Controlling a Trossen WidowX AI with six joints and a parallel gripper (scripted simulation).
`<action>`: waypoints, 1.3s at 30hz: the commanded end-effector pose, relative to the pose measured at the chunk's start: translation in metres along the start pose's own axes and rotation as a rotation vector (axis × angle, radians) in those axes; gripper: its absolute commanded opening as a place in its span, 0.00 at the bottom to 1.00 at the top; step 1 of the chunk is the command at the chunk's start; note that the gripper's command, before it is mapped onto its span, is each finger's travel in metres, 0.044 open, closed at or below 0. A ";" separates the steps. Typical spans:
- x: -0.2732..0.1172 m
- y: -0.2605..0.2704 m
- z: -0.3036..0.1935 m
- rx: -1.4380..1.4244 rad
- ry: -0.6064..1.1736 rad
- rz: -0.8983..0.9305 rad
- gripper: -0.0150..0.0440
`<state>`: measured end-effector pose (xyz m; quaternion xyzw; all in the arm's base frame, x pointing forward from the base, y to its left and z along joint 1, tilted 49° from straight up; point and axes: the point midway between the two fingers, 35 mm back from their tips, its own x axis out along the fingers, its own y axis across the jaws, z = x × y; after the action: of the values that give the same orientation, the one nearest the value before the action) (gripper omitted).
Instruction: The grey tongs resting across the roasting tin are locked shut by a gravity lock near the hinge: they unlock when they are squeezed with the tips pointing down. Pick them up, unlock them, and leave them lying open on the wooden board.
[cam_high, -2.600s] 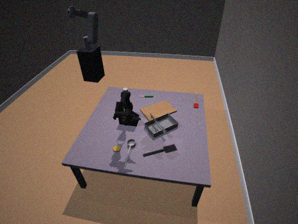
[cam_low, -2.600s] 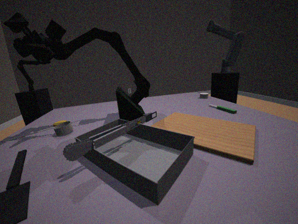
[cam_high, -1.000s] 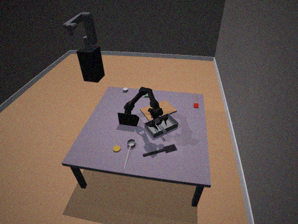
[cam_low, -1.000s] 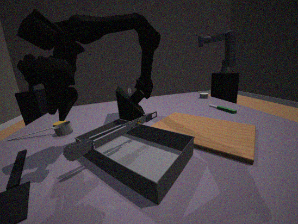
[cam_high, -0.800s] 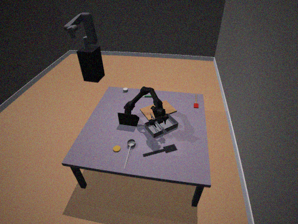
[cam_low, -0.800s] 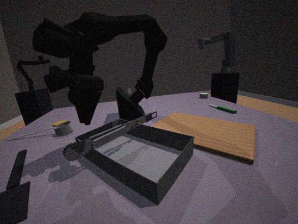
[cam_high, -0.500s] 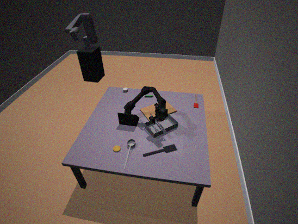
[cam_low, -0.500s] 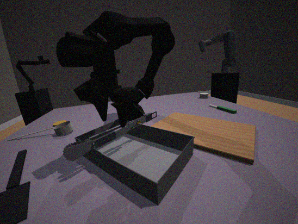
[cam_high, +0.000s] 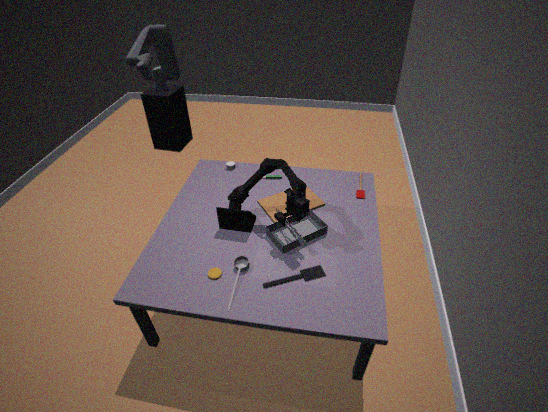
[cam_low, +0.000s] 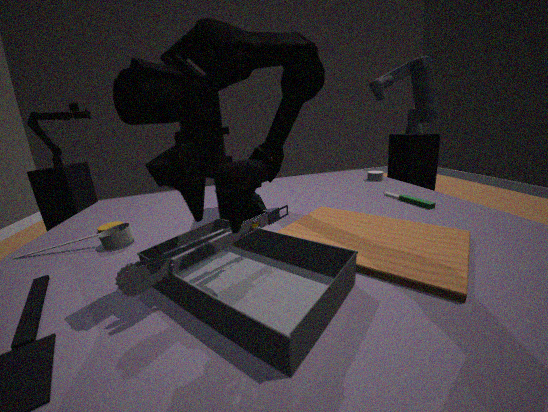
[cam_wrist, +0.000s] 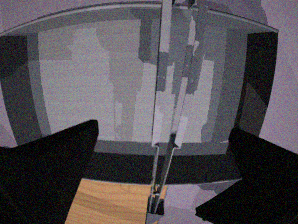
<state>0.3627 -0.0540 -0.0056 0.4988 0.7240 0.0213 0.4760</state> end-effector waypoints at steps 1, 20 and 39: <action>0.003 0.001 0.000 0.001 0.001 0.000 1.00; 0.035 0.002 0.001 0.001 0.000 0.000 1.00; 0.066 0.001 -0.001 0.000 0.003 0.002 1.00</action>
<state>0.3607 -0.0090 -0.0451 0.4970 0.7245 0.0222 0.4770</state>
